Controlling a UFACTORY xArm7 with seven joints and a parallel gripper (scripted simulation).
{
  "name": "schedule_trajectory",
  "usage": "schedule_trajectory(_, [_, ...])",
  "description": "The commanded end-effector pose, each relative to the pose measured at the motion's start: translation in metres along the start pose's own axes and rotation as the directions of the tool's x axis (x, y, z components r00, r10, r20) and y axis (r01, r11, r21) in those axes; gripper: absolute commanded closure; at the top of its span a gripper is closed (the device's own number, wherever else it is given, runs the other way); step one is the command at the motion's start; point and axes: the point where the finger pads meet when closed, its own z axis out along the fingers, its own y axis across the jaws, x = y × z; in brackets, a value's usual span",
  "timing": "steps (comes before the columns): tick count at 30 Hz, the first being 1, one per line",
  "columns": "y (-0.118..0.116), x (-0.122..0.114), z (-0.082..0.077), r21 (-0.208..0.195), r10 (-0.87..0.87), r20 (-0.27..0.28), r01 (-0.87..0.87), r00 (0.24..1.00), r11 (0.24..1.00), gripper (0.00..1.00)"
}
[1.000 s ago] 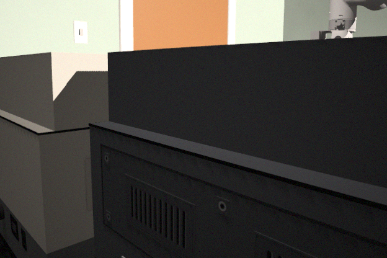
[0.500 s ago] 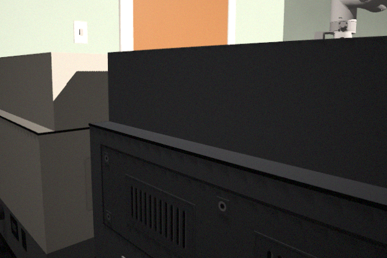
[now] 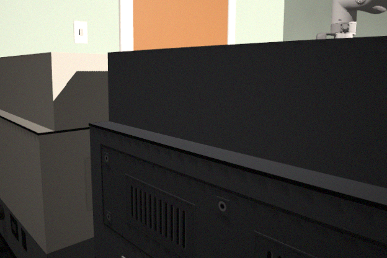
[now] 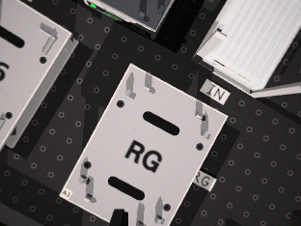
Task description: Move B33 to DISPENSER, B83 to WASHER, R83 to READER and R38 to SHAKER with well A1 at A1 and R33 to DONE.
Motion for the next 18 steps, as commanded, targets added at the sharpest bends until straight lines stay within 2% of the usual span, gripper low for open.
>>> schedule_trajectory(1, [0.013,-0.001,-0.001,0.003,-0.097,-0.004,0.097,0.995,0.995,0.0])
schedule_trajectory(5, [0.019,-0.002,-0.001,0.003,-0.097,-0.004,0.097,0.995,0.995,0.0])
schedule_trajectory(15, [0.052,-0.007,-0.001,0.002,-0.097,-0.004,0.097,0.995,0.995,0.0])
schedule_trajectory(18, [0.062,-0.008,-0.001,0.002,-0.216,-0.004,0.216,0.976,0.976,0.0])
